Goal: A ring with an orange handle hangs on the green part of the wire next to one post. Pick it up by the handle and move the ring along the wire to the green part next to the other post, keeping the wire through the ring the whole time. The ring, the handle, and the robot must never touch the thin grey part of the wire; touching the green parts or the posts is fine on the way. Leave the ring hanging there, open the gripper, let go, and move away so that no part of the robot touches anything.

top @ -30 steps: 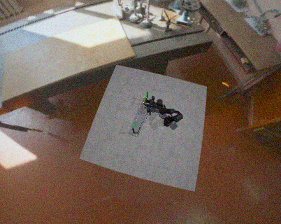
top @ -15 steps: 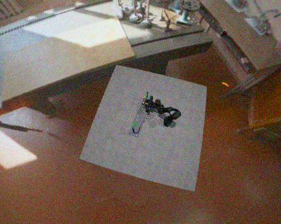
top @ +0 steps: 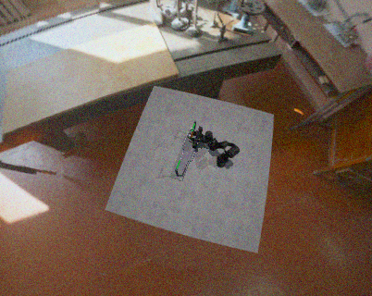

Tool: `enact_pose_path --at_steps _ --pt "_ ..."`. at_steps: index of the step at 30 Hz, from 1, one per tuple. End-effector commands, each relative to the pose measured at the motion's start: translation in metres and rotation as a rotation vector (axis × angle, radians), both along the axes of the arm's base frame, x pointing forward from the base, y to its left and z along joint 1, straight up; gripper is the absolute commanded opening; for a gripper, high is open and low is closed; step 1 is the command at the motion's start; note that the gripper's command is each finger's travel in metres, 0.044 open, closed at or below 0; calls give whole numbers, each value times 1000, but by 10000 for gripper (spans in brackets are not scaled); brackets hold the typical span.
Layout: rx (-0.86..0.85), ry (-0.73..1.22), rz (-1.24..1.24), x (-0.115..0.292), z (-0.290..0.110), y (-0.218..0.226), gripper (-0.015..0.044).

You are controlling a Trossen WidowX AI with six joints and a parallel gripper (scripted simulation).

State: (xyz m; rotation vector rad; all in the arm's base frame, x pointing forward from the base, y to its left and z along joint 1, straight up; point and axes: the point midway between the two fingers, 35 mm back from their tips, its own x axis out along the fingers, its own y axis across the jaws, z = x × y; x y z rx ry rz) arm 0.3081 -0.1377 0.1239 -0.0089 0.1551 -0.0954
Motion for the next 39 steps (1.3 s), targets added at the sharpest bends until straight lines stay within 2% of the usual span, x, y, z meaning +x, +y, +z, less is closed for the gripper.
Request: enact_pose_path --at_steps 1,16,21,23,29,39 --pt "5 2 -6 0 -1 -1 160" --pt "5 2 -6 0 -1 -1 160" --pt "1 1 0 0 0 0 29" --pt "1 1 0 0 0 0 15" --pt "1 1 0 0 0 0 -142" --pt "1 1 0 0 1 -1 -150"
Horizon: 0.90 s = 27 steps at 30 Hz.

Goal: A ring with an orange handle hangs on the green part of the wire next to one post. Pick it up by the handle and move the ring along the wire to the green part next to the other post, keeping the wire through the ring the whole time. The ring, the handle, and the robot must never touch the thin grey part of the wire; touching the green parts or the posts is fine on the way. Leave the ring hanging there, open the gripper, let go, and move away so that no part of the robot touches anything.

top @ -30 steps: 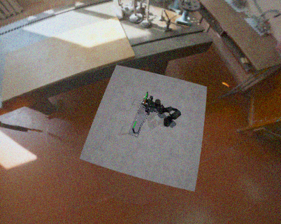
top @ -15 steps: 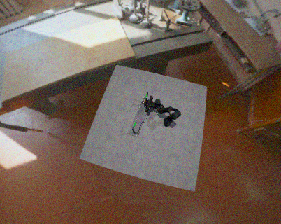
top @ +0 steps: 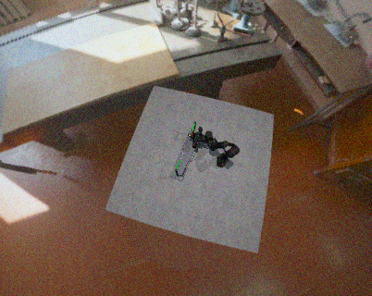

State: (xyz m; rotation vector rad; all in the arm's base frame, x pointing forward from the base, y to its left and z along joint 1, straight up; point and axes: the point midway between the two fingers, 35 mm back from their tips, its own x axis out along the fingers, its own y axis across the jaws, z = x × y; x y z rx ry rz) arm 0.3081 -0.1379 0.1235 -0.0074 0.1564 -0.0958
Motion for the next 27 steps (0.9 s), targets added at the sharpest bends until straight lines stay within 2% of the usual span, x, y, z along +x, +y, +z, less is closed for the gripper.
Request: enact_pose_path --at_steps 1,27 --pt "-1 0 0 0 3 -1 -150" --pt "-3 0 0 0 12 -4 -150"
